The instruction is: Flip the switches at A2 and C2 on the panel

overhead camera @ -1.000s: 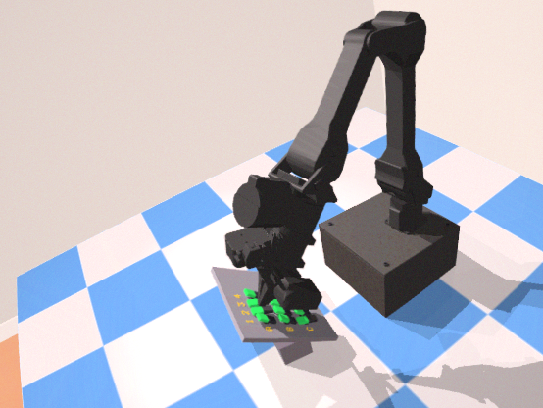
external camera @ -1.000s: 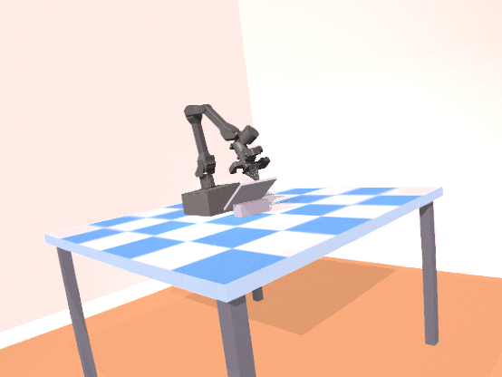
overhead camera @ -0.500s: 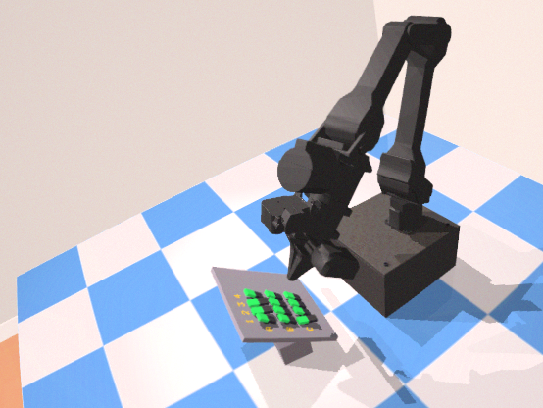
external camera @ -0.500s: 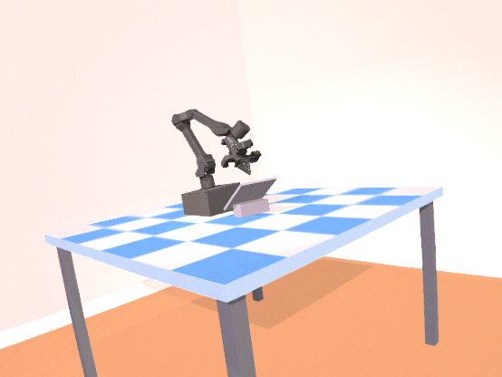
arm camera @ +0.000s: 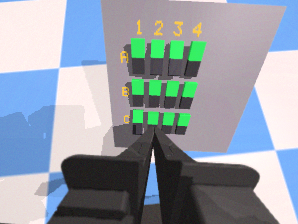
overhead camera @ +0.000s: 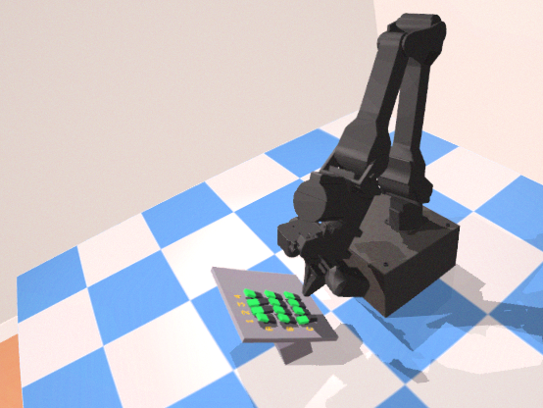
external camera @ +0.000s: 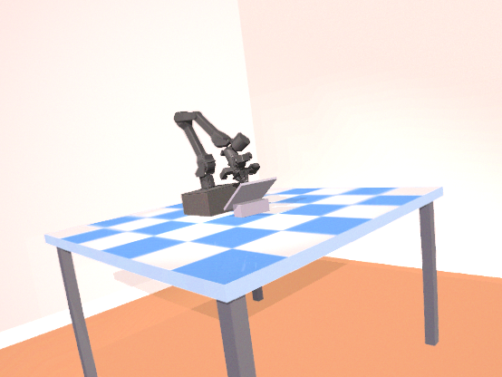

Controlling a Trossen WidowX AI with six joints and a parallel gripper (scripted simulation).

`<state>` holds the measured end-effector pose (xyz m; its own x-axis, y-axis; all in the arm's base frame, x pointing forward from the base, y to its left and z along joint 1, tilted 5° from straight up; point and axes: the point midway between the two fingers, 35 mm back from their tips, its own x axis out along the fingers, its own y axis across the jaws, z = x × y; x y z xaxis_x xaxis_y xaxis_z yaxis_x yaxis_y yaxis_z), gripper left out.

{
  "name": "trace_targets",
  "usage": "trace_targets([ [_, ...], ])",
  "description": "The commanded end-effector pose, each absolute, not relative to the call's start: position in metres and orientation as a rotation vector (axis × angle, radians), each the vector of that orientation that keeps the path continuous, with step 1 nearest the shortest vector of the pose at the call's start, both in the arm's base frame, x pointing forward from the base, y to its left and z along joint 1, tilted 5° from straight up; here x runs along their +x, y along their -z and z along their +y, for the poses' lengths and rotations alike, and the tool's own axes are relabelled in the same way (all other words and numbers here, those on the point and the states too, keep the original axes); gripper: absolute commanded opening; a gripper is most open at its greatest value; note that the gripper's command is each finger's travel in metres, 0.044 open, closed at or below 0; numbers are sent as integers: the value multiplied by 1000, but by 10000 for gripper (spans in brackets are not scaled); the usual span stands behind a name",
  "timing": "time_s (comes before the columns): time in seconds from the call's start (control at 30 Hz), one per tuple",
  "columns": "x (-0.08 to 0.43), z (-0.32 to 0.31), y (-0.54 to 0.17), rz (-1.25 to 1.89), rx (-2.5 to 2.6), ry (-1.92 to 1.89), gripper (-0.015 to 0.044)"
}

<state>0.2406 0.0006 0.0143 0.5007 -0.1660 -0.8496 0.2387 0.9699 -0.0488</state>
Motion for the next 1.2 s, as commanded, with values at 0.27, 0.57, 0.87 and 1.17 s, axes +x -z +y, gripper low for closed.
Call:
trace_targets([
  [0.27,247,-2,0,1022,78,240,0],
  [0.57,253,-4,10,1021,78,240,0],
  [0.87,254,-4,12,1021,78,240,0],
  [1.17,254,-4,12,1021,78,240,0],
])
